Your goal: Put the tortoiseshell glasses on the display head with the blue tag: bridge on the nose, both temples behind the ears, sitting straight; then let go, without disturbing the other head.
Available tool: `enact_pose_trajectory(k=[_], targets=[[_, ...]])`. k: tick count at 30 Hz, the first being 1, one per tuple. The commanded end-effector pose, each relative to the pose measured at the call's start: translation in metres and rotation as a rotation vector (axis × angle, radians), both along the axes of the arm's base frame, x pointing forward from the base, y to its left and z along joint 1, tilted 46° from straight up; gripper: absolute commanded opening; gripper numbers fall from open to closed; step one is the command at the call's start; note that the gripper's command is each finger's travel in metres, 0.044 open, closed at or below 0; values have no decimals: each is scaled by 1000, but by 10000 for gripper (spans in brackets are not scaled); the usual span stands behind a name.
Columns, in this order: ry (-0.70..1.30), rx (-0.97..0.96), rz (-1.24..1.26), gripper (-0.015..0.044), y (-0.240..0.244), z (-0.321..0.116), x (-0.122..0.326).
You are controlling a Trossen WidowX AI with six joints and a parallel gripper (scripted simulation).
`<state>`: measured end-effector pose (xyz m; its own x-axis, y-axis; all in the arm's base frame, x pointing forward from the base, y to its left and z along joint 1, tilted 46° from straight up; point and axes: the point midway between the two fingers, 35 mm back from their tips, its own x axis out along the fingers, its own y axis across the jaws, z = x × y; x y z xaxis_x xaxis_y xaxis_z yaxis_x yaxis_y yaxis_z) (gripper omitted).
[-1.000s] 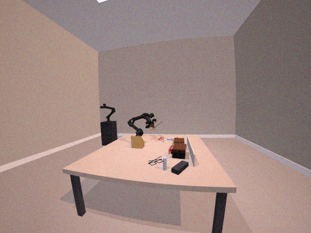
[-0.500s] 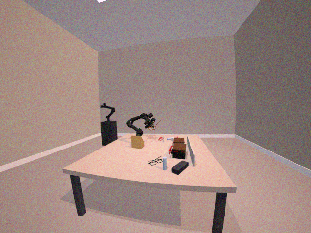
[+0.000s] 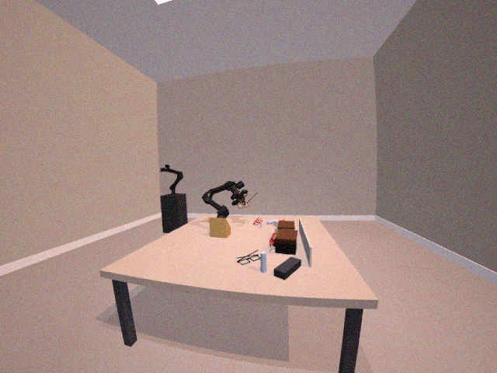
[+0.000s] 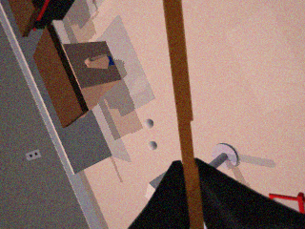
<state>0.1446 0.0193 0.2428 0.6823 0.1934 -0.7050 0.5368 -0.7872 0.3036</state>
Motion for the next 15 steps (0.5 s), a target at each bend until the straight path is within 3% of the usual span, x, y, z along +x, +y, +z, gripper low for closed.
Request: enact_pose_trajectory(k=[1,15], targets=[[0,-3,4,0,0,0,1],[100,-44,122,0,-8,-14,26]])
